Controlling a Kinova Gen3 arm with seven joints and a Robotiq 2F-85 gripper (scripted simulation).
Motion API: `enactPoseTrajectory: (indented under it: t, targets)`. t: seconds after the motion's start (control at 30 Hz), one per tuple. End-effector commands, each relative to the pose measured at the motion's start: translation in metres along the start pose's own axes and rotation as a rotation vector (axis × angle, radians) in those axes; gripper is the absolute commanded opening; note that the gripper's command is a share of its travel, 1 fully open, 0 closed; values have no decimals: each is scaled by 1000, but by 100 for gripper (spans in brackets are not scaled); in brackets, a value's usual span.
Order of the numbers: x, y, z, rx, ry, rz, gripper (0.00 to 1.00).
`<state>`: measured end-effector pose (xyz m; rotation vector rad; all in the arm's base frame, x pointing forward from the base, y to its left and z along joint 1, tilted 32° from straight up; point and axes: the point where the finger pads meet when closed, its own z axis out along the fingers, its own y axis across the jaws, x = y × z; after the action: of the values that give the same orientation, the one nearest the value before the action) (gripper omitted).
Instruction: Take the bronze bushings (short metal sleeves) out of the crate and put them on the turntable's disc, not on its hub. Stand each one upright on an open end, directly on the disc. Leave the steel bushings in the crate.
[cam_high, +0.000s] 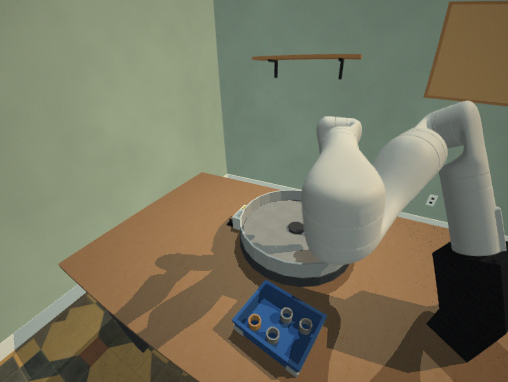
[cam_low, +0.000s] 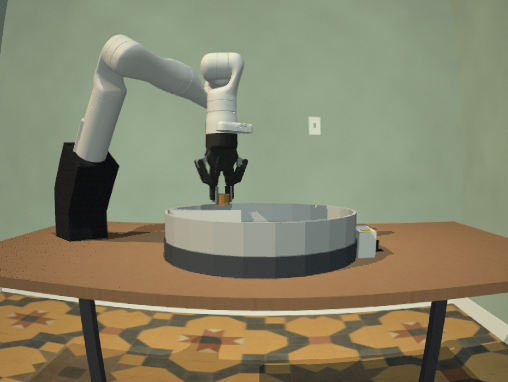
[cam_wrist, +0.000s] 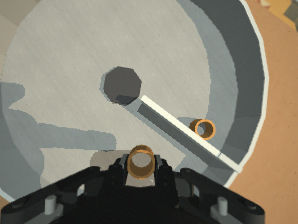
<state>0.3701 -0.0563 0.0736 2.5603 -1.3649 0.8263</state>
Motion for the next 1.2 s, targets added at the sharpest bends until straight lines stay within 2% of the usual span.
enactPoseTrajectory:
  t: [0.0,1.17]
  targets:
    - [2,0,1,-1,5,11,0]
    - [2,2,2,1,4,-3,0]
